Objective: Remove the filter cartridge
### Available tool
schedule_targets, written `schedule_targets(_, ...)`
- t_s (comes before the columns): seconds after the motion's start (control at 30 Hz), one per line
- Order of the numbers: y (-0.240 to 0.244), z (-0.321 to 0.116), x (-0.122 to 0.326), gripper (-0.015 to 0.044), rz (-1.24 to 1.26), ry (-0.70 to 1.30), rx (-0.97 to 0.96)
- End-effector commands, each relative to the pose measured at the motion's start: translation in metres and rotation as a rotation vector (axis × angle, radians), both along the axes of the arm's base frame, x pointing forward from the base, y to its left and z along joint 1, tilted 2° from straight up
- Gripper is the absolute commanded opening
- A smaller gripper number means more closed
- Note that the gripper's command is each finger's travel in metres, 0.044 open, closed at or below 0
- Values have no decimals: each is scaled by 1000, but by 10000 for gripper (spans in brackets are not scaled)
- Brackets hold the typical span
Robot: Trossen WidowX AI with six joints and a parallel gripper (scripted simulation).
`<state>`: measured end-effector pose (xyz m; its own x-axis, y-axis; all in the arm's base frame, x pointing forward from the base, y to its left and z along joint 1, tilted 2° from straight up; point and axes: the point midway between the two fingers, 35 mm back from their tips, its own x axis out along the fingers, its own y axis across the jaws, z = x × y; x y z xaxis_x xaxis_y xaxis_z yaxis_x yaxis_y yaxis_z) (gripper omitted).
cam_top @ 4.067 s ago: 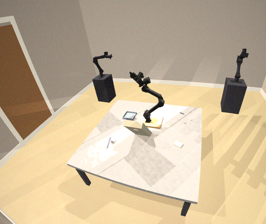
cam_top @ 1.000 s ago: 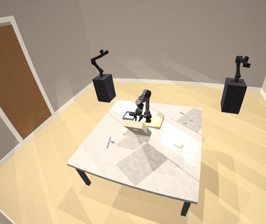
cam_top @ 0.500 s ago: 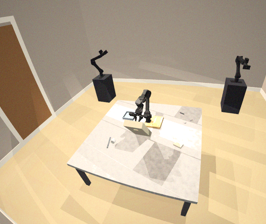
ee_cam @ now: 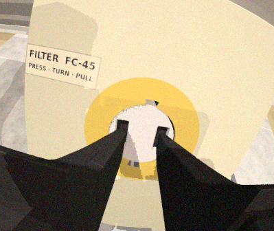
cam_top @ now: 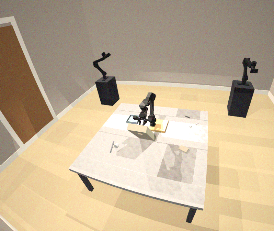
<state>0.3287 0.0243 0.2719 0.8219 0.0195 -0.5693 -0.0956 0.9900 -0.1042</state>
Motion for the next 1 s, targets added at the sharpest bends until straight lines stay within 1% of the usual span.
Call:
schedule_targets(0.0, 1, -1, 2, 107, 5, 0, -1)
schedule_targets(0.97, 1, -8, 12, 107, 5, -1, -1)
